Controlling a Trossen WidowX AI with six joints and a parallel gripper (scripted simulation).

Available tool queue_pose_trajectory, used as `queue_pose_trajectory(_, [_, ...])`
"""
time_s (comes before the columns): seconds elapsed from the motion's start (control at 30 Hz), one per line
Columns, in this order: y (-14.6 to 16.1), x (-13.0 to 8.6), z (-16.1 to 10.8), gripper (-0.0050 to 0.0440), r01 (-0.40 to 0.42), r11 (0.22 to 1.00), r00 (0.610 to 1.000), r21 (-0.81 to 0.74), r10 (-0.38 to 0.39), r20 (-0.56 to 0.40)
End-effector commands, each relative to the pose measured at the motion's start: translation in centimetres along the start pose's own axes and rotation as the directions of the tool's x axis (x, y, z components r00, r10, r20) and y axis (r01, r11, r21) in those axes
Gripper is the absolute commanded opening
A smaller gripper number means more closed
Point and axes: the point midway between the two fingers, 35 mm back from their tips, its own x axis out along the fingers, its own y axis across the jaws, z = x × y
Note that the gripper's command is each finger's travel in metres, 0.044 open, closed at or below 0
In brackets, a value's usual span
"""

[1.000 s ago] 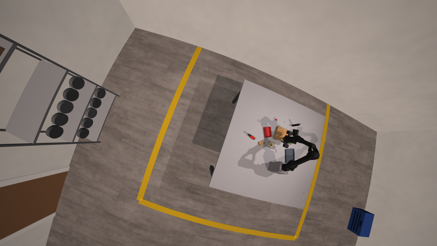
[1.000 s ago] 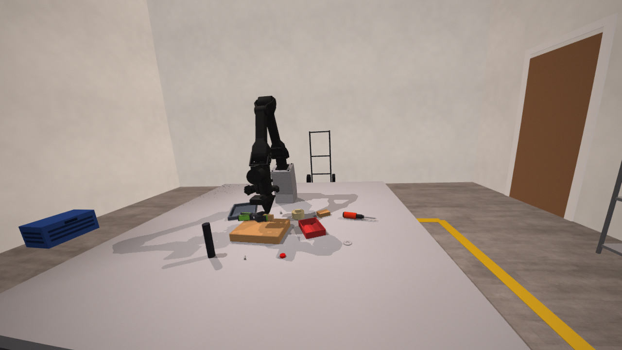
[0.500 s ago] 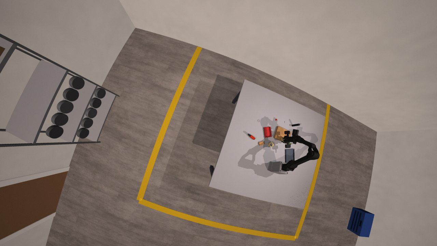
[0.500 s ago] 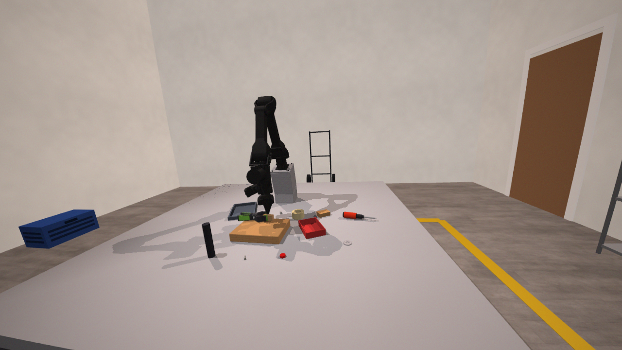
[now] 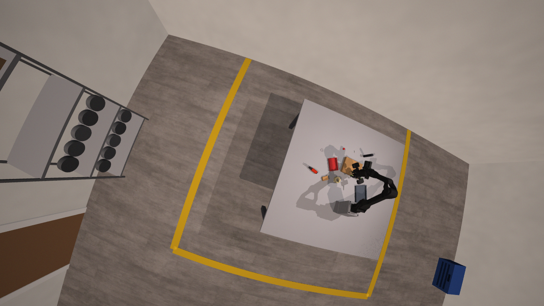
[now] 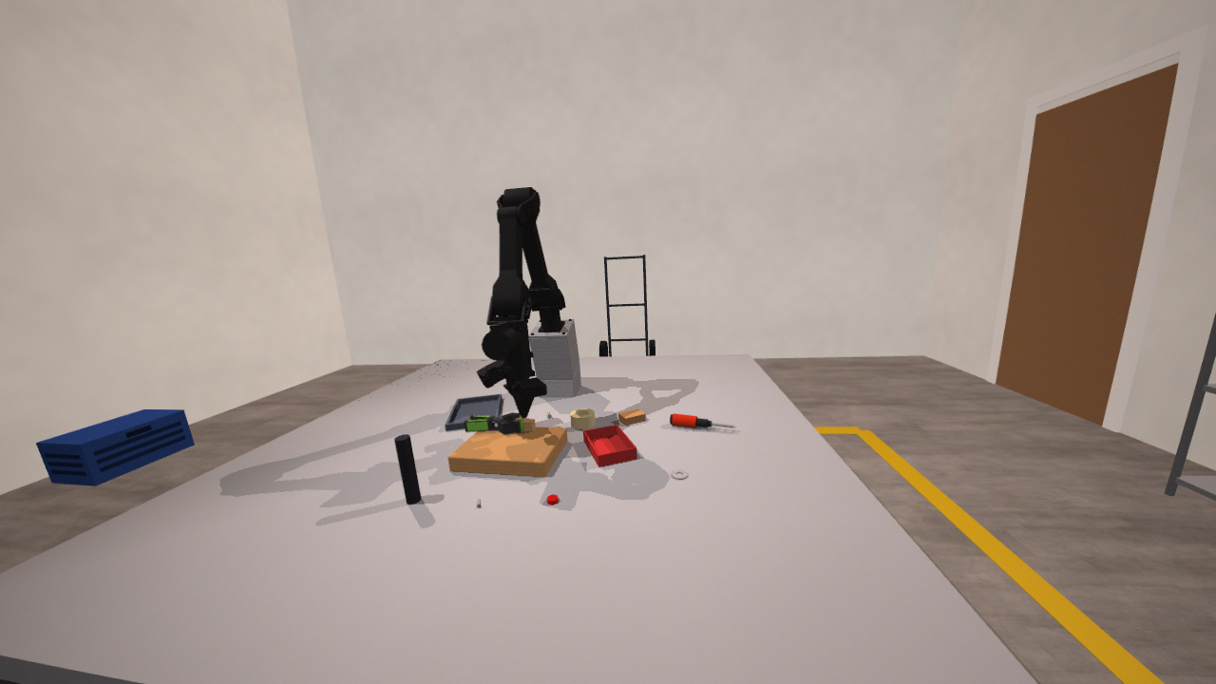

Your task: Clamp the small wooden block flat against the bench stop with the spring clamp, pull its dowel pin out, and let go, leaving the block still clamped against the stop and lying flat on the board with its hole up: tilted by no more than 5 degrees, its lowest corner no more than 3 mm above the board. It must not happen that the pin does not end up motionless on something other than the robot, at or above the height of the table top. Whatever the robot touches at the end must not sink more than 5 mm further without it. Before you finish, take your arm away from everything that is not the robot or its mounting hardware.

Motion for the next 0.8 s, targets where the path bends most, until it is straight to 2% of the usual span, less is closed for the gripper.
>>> queue_pose_trajectory(0.0, [0.03,-0.10,0.01,0.0000,0.000,1.000,1.000,-0.018,0.000,0.001])
queue_pose_trajectory(0.27, [0.03,-0.12,0.01,0.0000,0.000,1.000,1.000,0.018,0.000,0.001])
queue_pose_trajectory(0.77, [0.03,-0.16,0.02,0.0000,-0.001,0.963,1.000,0.269,0.000,0.001])
